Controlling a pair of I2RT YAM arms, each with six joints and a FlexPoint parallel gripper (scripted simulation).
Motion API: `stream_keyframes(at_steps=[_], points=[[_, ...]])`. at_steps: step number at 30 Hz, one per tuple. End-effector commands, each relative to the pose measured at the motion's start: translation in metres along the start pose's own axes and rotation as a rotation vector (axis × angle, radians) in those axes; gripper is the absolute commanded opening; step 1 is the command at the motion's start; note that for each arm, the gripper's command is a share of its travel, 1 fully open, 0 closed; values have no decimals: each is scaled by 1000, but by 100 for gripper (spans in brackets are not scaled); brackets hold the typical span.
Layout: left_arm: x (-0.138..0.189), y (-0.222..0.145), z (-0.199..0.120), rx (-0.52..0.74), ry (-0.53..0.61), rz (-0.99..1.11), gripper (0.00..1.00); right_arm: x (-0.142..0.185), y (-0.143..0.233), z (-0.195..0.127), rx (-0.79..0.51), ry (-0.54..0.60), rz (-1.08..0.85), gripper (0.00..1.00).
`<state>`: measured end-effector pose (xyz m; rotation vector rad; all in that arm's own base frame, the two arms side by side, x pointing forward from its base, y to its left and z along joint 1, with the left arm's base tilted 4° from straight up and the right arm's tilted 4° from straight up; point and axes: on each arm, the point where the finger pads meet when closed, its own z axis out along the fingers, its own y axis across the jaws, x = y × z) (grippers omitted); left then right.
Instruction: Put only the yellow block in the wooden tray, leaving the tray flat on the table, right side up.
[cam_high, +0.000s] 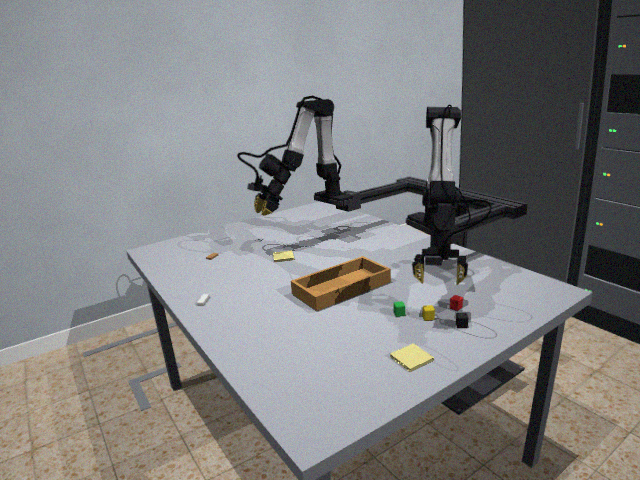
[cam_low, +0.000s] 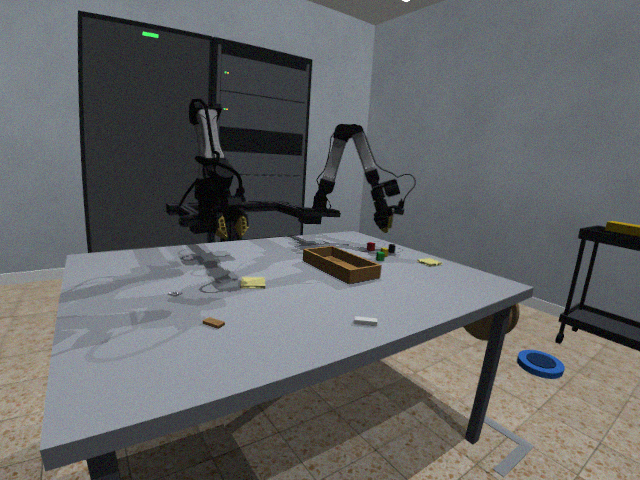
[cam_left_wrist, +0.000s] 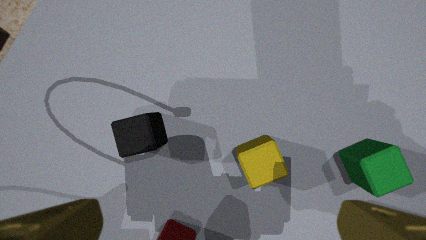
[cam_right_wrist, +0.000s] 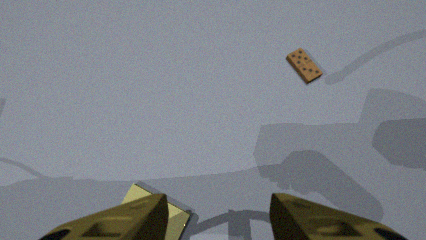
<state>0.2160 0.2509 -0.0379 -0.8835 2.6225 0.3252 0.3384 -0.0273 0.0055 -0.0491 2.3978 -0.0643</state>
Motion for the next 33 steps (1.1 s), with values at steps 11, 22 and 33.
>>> stream_keyframes(at_steps=[11,22,33], points=[[57,23,-100,-79,3,-296,100,-7,0,-1,-1,-20,-4,49],[66,33,-138,-97,-57,-397,100,-7,0,-1,-1,-20,-4,49],[63,39,-134,-131,-75,-425,100,-7,0,-1,-1,-20,-4,49]])
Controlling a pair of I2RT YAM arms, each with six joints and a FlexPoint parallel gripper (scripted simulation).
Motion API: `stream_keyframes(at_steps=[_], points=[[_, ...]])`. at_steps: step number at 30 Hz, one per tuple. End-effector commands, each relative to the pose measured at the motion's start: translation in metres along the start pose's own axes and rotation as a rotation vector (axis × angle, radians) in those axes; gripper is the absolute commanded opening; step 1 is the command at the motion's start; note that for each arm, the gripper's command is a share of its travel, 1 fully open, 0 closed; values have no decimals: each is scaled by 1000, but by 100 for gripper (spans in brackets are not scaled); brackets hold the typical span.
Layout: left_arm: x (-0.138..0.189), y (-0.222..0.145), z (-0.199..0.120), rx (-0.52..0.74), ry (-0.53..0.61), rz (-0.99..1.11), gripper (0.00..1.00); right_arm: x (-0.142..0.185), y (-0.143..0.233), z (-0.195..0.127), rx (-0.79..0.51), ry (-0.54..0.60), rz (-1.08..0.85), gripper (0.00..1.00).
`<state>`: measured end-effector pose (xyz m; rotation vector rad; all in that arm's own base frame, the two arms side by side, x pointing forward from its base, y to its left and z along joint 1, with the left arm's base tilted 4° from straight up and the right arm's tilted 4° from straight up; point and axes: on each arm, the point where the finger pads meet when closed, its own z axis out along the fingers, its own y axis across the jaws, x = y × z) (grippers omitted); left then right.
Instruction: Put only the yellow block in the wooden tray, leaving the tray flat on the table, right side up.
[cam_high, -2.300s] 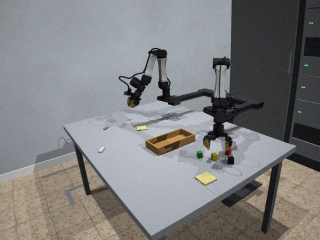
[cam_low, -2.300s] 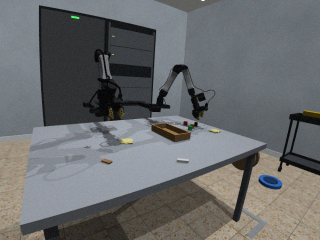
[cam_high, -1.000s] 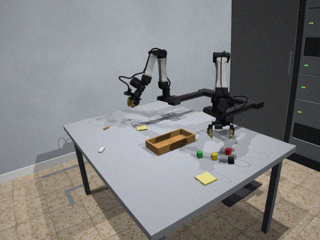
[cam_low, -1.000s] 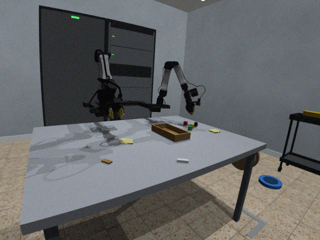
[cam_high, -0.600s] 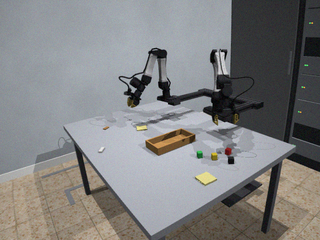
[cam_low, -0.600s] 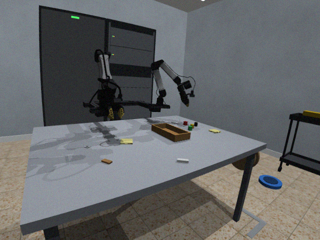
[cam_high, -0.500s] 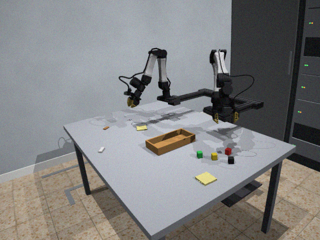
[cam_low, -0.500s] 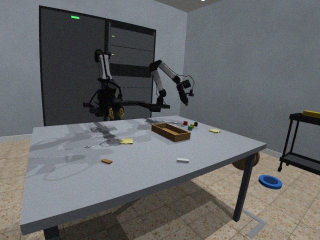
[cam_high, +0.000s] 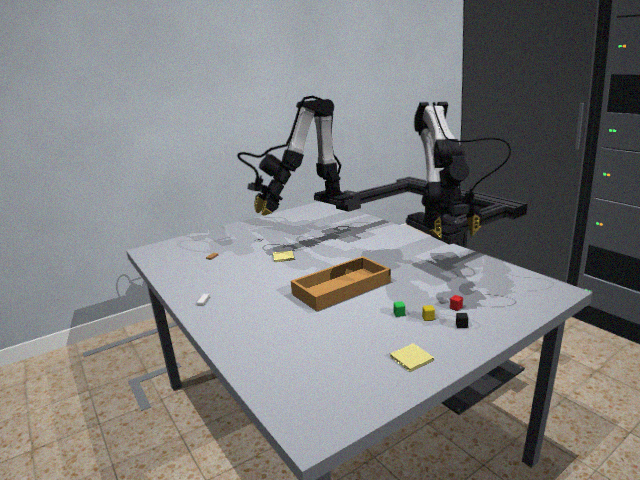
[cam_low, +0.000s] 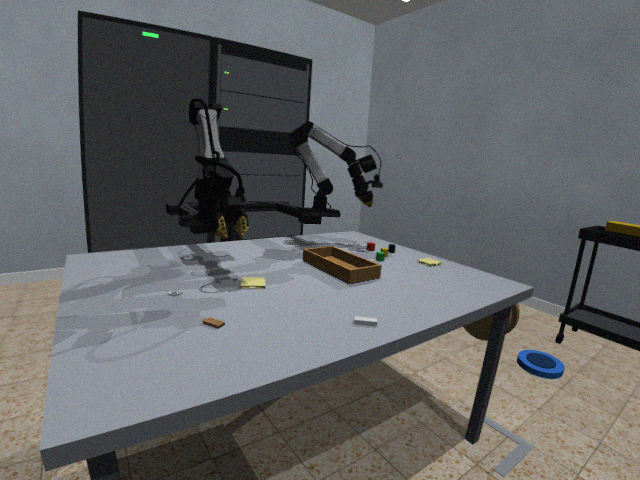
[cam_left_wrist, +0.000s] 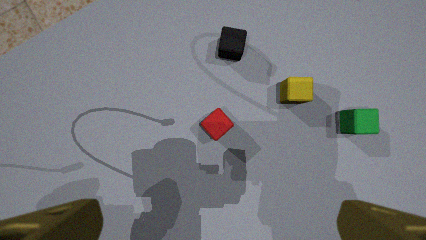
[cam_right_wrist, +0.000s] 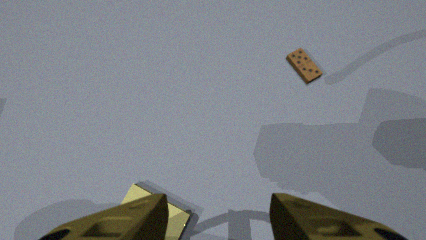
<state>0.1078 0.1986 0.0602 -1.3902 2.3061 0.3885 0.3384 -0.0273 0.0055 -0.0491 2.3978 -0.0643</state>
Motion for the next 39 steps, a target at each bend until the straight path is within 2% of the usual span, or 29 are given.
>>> stream_keyframes(at_steps=[1,7,11,14,16,20,22,26,30,31,33,39], points=[[-8,-1,2,-15,-14,-17,100,-7,0,-1,-1,-20,-4,49],[-9,-14,14,-15,-33,-31,100,-23,12,4,-17,-65,-22,49],[-16,-25,20,-7,-41,29,100,-37,39,8,-66,-106,-68,49],[-23,-37,28,3,-31,145,100,-51,78,10,-132,-152,-127,49],[-23,-37,28,3,-31,145,100,-51,78,10,-132,-152,-127,49],[-24,-51,42,27,16,336,100,-64,140,9,-241,-217,-213,49],[-25,-59,52,45,50,471,100,-66,186,4,-322,-254,-270,49],[-27,-70,72,82,117,697,100,-56,266,-13,-467,-298,-373,49],[-28,-78,90,118,164,882,56,-40,324,-32,-577,-330,-443,49],[-26,-79,95,130,187,928,54,-35,337,-37,-604,-338,-459,49],[-26,-79,95,130,187,928,54,-35,337,-37,-604,-338,-459,49],[-23,-92,129,220,249,1247,54,5,421,-82,-788,-392,-553,49]])
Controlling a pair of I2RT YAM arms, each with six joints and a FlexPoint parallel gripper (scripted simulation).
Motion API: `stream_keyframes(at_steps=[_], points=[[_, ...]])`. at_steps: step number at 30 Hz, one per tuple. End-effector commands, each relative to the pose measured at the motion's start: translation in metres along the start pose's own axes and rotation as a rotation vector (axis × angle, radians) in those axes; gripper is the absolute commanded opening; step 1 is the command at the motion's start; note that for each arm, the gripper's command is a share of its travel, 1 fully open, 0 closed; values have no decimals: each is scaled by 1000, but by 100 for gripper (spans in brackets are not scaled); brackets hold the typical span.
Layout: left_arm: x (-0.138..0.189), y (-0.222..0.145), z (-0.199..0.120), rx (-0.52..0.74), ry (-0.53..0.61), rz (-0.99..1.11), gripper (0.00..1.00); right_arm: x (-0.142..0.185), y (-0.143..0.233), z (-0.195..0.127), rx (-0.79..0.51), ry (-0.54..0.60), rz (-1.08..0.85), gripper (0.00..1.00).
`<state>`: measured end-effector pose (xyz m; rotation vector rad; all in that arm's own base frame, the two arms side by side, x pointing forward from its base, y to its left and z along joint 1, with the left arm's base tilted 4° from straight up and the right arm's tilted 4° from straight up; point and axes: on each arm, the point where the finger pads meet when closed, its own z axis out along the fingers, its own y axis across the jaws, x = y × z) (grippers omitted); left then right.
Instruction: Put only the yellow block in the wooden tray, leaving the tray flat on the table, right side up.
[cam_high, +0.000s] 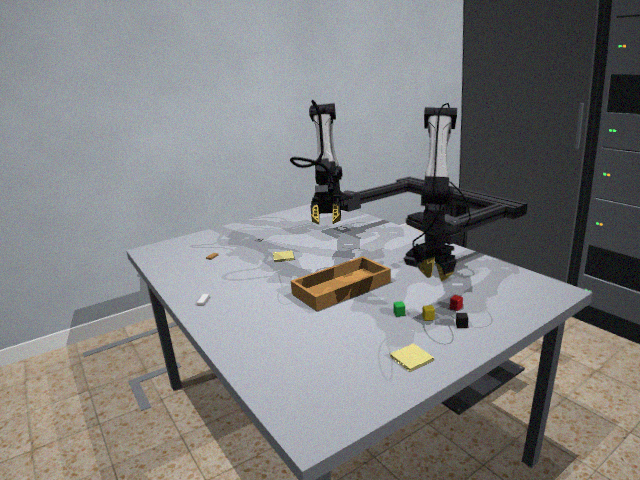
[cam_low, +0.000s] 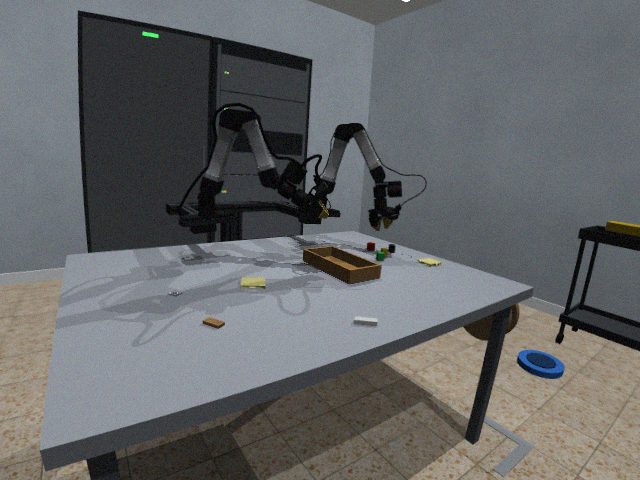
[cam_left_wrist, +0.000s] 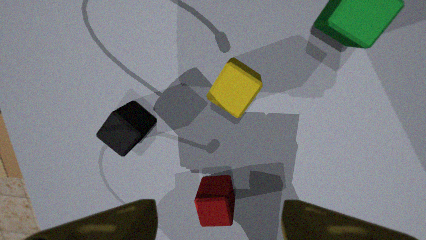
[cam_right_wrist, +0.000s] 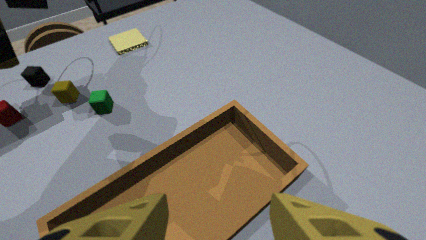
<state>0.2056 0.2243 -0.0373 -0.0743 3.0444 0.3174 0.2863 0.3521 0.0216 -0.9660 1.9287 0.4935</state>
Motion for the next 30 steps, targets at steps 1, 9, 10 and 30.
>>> stream_keyframes(at_steps=[1,9,10,30], points=[[-21,4,14,46,-20,265,54,-29,52,14,-90,-107,-38,49],[-30,-2,55,130,7,531,54,-27,164,11,-284,-160,-123,49],[-30,-2,55,130,7,531,54,-27,164,11,-284,-160,-123,49],[-29,-7,89,159,24,553,51,-23,197,5,-347,-161,-155,49]])
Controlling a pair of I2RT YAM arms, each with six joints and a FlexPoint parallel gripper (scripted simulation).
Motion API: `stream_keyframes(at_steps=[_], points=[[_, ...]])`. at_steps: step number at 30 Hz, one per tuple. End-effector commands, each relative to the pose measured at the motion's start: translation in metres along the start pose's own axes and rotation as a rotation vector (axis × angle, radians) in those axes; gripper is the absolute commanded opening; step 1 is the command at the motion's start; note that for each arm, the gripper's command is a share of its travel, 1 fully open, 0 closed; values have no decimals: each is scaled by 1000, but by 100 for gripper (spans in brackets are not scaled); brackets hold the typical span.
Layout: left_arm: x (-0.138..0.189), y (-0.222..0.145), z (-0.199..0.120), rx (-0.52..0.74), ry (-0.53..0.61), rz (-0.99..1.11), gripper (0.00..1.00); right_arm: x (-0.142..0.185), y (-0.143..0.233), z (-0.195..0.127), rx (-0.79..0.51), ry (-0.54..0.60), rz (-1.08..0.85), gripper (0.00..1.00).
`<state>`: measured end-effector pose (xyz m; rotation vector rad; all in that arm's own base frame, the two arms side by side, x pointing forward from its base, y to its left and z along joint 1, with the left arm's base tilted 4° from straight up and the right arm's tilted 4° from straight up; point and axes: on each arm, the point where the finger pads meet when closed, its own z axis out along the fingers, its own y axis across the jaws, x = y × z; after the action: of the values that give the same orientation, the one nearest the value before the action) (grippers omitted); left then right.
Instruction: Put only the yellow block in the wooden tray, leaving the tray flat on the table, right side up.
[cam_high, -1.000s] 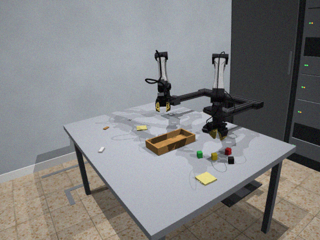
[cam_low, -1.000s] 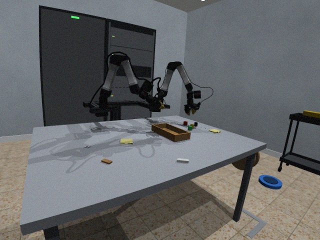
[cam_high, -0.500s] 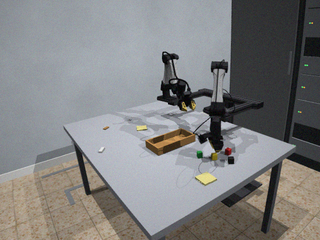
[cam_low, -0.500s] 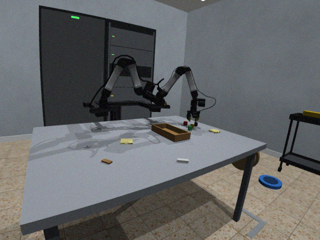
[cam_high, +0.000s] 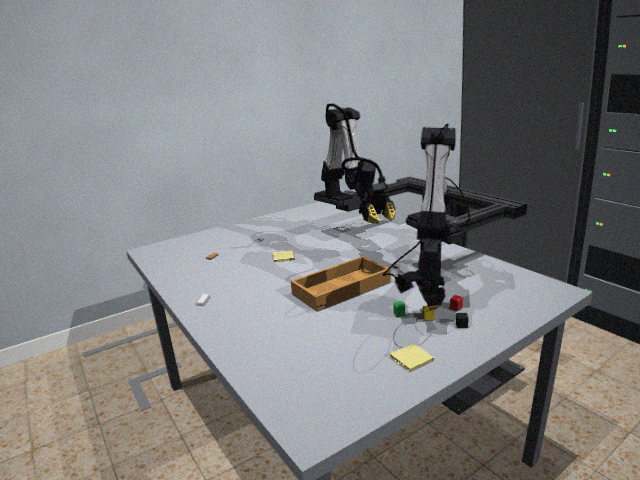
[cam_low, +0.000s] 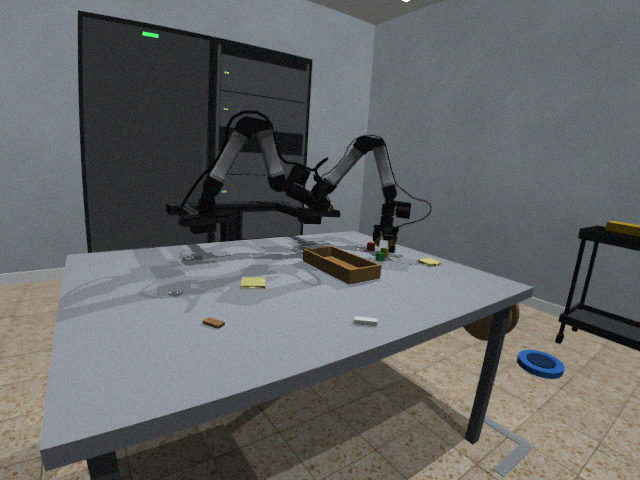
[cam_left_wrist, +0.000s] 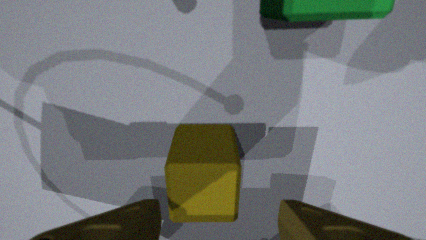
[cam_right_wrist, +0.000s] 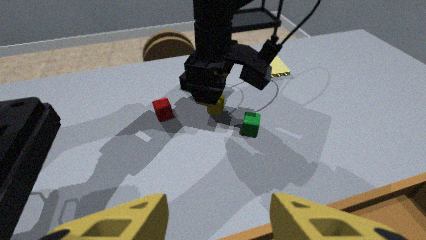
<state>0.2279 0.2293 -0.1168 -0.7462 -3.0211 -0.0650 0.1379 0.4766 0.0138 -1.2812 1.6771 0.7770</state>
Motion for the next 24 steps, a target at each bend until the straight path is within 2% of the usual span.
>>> stream_keyframes(at_steps=[1,4,10,13,15,23,24], points=[[-8,14,11,-29,-24,17,49,-20,0,2,1,-54,5,49],[-7,18,25,-29,-24,14,49,-20,0,2,1,-54,5,49],[-9,21,30,-34,-25,12,48,-20,0,2,1,-54,5,49],[-10,20,21,-54,-32,11,40,-20,0,2,1,-54,5,49],[-10,20,21,-54,-32,11,40,-20,0,2,1,-54,5,49],[-9,20,19,-56,-33,11,18,-20,0,2,0,-54,5,49],[-9,20,19,-56,-33,11,18,-20,0,2,0,-54,5,49]])
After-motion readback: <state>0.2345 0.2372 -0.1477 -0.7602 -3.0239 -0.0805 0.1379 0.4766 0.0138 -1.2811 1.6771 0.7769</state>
